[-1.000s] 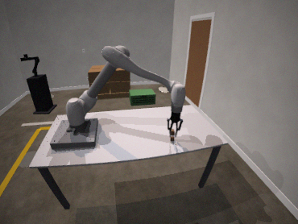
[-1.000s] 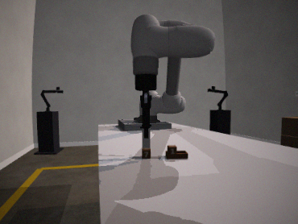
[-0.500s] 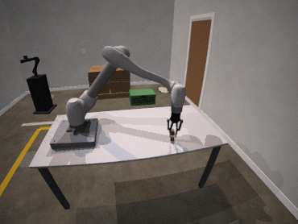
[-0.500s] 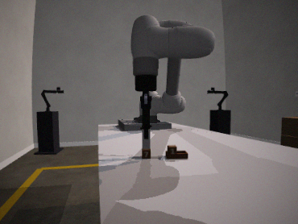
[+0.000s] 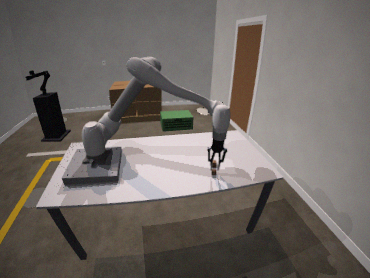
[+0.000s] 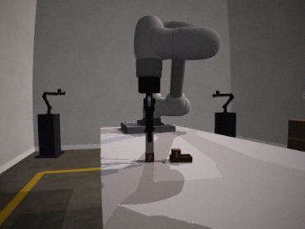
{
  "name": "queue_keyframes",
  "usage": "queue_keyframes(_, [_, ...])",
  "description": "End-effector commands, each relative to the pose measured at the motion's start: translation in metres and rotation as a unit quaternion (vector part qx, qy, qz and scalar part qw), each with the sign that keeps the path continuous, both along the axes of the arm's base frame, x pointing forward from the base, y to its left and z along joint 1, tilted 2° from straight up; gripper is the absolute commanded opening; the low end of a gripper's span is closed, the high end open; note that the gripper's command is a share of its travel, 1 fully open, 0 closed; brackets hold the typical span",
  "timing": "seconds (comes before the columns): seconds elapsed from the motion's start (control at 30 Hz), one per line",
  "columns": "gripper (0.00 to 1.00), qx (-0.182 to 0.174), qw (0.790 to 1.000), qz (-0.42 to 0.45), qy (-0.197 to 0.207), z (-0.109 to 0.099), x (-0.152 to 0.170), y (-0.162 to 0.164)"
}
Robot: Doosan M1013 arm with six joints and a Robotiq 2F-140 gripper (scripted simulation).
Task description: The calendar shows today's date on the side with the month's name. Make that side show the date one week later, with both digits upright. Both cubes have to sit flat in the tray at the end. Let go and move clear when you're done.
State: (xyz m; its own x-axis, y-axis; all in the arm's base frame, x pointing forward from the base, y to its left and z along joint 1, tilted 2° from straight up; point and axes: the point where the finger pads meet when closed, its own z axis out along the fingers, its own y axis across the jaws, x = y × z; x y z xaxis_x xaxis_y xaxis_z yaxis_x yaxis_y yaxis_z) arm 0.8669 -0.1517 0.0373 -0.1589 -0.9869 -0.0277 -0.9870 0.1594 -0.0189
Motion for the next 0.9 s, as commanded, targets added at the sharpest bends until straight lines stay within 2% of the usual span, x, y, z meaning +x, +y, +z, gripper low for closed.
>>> queue_keyframes(0.0, [0.35,0.000,1.000,0.000,0.000,0.0002,0.0000,0.0000])
queue_keyframes(0.87, [0.35,0.000,1.000,0.000,0.000,-0.0045,0.0001,0.0001])
